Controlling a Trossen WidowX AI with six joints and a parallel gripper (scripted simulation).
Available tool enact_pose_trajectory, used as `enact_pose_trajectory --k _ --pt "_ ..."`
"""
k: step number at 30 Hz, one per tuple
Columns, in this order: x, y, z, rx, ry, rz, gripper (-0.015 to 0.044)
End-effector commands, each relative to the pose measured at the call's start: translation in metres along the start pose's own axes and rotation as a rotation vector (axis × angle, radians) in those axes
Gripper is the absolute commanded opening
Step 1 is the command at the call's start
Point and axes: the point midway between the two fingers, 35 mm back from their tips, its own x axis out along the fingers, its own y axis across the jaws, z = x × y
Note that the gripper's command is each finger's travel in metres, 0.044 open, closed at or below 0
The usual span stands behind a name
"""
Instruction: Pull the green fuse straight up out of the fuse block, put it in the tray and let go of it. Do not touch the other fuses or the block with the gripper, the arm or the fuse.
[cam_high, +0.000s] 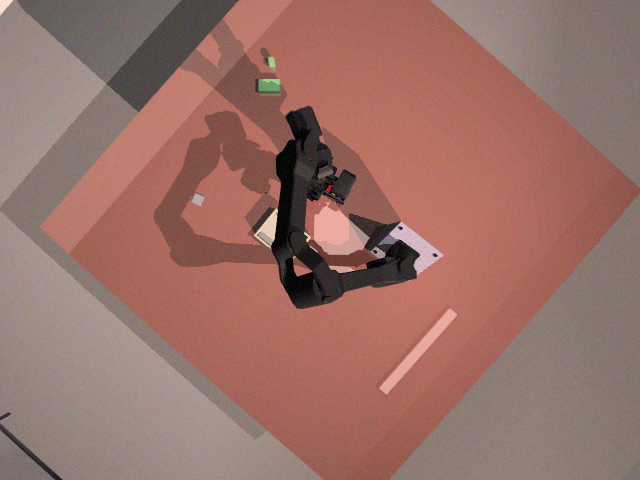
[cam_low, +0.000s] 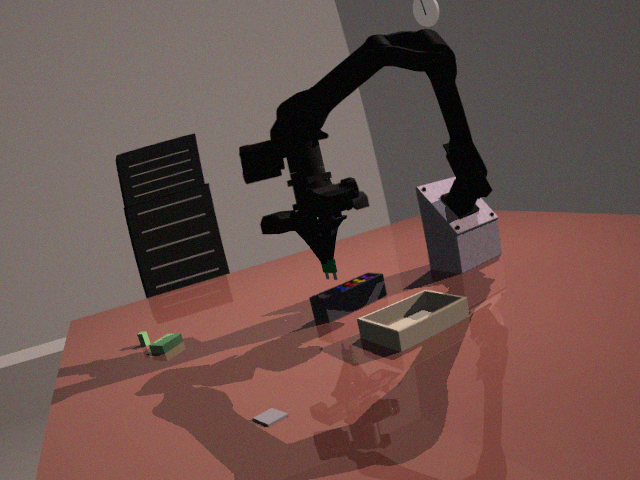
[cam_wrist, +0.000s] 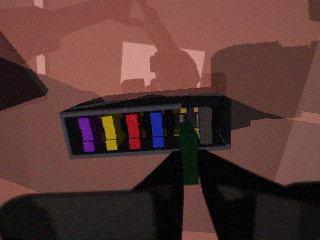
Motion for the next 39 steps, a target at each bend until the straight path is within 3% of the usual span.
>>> enact_pose_trajectory --k 1,30,39 --pt "-0.004 0.000 0.000 -0.006 0.004 0.004 0.0000" --pt "-0.005 -0.010 0.187 -0.005 -0.002 0.003 0.0000" --pt "0.003 -0.009 0.192 -0.005 -0.004 0.004 0.0000"
